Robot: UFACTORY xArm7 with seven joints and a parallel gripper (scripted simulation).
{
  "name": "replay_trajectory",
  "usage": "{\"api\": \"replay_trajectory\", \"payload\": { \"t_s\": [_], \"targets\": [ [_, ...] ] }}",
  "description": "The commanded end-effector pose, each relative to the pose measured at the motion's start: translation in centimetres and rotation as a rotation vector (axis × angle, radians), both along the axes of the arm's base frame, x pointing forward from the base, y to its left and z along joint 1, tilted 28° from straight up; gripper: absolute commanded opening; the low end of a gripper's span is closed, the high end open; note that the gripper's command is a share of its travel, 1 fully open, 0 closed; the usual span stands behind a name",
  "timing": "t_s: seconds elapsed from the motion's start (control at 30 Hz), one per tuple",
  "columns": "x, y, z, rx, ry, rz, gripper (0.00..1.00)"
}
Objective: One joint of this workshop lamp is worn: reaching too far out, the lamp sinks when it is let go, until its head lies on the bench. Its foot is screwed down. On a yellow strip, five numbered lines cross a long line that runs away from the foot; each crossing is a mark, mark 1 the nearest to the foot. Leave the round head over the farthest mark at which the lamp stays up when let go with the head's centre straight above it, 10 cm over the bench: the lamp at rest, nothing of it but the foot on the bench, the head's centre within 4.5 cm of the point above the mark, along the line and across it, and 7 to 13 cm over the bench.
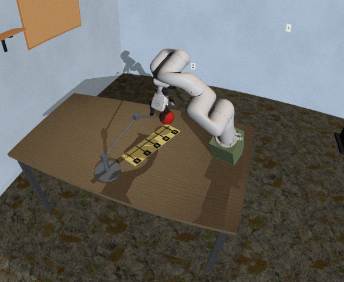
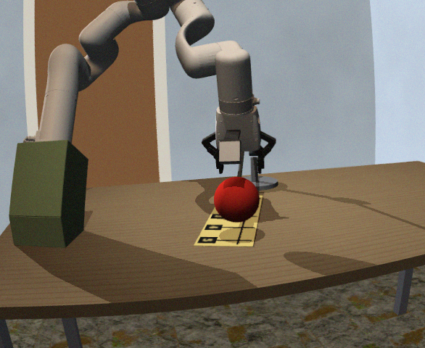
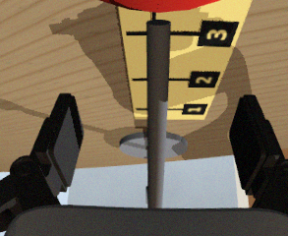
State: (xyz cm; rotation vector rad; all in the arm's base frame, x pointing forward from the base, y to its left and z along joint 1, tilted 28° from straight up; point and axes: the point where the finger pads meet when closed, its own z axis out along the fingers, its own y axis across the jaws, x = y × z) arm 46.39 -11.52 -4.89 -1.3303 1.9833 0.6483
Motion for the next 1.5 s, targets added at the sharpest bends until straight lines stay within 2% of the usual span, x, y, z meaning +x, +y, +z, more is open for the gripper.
{"api": "replay_trajectory", "payload": {
  "t_s": [0.0, 1.0, 1.47],
  "targets": [
    [0.1, -0.2, 0.1, -0.003, -0.003, -0.002, 1.00],
    [0.1, -0.2, 0.1, -0.003, -0.003, -0.002, 1.00],
    [-1.4, -4.5, 4.2, -0.003, -0.003, -0.002, 1.00]
  ]
}}
